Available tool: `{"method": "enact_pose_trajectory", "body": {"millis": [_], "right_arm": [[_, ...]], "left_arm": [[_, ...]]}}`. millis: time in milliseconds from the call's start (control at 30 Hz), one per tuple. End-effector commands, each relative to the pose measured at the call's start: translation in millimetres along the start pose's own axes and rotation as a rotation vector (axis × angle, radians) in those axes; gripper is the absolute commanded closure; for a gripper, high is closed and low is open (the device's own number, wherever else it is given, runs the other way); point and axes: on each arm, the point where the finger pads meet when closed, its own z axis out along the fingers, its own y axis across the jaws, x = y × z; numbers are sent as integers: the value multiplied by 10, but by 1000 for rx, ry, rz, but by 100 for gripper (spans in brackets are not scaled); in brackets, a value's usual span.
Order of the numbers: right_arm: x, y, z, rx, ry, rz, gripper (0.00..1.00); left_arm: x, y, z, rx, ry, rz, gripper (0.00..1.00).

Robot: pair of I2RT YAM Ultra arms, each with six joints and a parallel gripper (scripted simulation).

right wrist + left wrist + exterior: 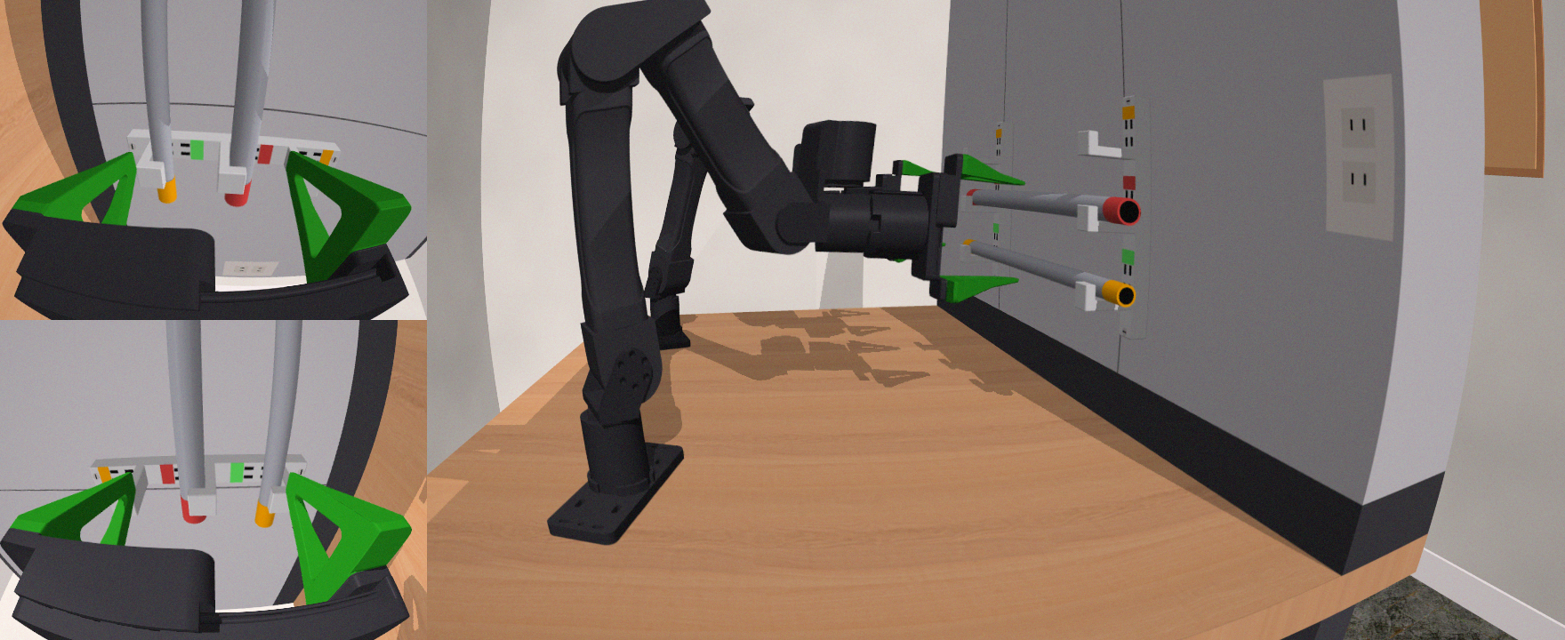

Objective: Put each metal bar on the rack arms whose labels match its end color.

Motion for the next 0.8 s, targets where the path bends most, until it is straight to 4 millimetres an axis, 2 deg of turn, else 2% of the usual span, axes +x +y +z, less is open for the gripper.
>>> {"method": "enact_pose_trajectory", "body": {"millis": [0, 133, 767], "right_arm": [[17, -352, 30, 59, 2, 40, 0], [19, -419, 26, 59, 2, 40, 0], [19, -419, 26, 59, 2, 40, 0]], "left_arm": [[12, 251, 26, -18, -1, -16, 0], [13, 318, 25, -18, -1, -16, 0], [13, 318, 25, -18, -1, -16, 0]]}}
